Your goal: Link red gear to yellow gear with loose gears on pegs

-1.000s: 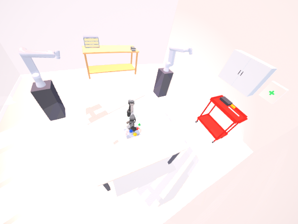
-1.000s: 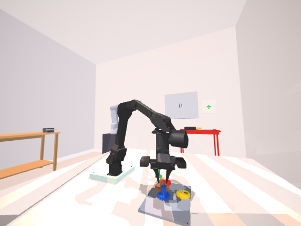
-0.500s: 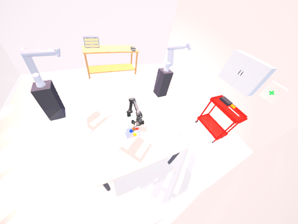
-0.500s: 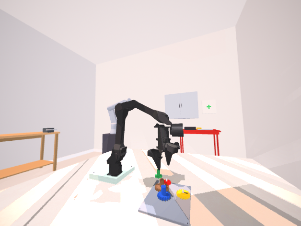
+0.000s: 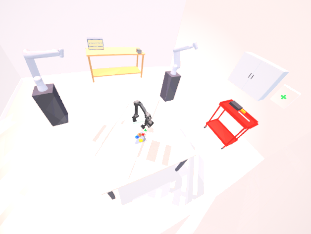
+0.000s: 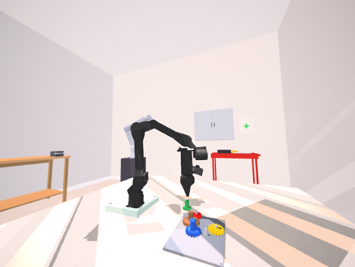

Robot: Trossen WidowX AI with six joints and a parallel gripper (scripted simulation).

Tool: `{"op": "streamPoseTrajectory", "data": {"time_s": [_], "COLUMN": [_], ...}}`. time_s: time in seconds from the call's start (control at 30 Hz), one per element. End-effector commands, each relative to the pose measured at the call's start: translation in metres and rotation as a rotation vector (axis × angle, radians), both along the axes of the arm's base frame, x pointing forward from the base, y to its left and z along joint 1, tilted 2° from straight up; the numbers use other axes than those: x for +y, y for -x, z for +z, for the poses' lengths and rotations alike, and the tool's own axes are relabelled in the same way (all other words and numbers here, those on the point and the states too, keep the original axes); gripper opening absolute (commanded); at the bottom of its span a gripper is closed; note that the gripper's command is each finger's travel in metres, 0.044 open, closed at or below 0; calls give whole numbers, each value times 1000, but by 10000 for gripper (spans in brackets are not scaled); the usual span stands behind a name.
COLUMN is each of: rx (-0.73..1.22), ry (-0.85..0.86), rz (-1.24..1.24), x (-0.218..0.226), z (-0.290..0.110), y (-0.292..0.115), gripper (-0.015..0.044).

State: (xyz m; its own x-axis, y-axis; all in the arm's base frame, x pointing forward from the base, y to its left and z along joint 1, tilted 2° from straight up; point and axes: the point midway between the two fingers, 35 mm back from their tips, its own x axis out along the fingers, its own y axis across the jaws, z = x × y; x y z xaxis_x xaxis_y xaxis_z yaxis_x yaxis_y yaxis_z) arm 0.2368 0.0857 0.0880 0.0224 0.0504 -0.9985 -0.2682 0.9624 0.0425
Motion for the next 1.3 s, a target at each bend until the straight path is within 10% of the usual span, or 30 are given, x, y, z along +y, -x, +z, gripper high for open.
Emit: {"op": "streamPoseTrajectory", "data": {"time_s": [0.0,1.13,1.27], "rx": [8,8,8], "ry": [3,3,3], "rz": [11,11,11], "x": [0,2,2], "z": [-10,-47,-47], "y": [3,4,4], "gripper": [440,440,335]}}
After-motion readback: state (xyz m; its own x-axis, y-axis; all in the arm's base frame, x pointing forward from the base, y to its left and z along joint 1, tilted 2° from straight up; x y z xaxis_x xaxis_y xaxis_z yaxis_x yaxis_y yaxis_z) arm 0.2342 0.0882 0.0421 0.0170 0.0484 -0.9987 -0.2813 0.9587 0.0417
